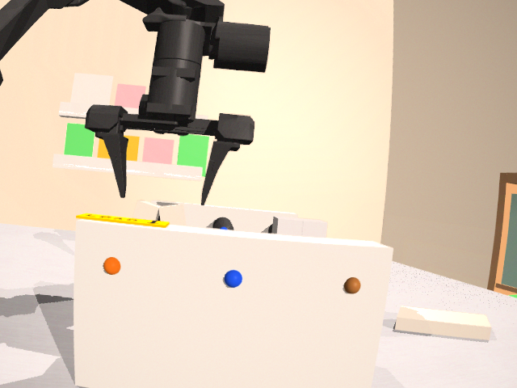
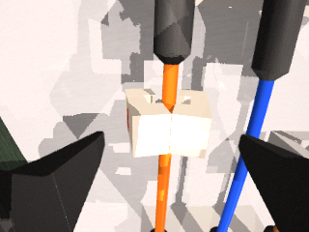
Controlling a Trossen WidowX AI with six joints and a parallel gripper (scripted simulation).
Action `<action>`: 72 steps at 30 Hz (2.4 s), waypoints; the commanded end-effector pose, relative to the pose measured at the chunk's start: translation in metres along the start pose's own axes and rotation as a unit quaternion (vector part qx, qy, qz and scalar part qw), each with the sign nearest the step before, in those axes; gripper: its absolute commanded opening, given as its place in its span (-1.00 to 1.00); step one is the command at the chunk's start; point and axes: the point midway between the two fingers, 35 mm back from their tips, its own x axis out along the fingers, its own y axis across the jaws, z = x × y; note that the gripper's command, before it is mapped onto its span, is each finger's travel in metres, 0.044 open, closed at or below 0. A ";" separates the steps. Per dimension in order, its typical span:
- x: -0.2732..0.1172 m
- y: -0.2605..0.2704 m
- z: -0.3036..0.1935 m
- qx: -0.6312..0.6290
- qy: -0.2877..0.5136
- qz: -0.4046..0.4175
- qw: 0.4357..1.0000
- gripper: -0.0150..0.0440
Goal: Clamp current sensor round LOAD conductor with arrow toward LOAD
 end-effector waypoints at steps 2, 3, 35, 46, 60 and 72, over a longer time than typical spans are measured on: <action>0.032 0.001 0.000 0.003 0.000 0.002 1.000 1.00; 0.035 0.001 0.000 0.004 -0.001 0.002 1.000 1.00; 0.061 0.000 0.001 -0.002 0.001 -0.001 1.000 0.84; 0.061 0.000 0.001 -0.002 0.001 -0.001 1.000 0.59; 0.061 0.000 0.001 -0.002 0.001 -0.001 1.000 0.28; 0.054 0.001 0.001 0.004 -0.001 0.002 1.000 -0.49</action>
